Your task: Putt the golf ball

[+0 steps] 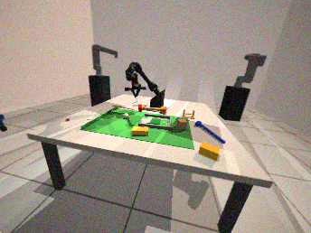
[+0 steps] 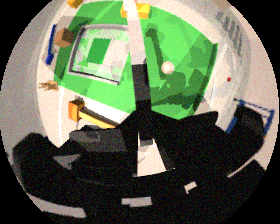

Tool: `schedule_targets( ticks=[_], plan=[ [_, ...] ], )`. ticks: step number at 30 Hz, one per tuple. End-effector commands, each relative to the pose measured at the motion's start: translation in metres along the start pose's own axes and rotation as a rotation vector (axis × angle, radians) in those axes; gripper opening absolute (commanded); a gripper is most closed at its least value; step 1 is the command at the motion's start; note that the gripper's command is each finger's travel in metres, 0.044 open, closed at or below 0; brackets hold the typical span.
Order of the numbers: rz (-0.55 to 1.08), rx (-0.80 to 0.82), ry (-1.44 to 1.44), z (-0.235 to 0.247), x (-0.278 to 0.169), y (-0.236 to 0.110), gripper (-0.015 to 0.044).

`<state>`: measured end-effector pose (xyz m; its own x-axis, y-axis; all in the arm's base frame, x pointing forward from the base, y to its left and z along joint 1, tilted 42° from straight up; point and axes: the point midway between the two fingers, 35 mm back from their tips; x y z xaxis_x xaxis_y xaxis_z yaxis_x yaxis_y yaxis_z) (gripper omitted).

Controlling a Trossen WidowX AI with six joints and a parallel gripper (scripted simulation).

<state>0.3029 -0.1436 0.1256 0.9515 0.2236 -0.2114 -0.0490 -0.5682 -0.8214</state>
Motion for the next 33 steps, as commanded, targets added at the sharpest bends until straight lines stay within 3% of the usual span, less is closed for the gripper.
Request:
schedule_targets(
  ticks=[1, 15, 33],
  plan=[
    [0.009, -0.023, 0.098, -0.019, -0.025, -0.002, 0.0000],
    [0.072, -0.118, 0.416, -0.066, -0.120, -0.010, 0.0000],
    [0.073, -0.122, 0.420, -0.070, -0.126, 0.030, 0.0000]
  ],
)
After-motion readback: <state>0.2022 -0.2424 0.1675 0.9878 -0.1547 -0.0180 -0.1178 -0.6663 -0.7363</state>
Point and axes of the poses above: the point midway between the two fingers, 35 mm back from their tips, its own y axis out along the fingers, its own z axis across the jaws, x = y × z, and after that the axes turned 3 degrees about y, right-handed
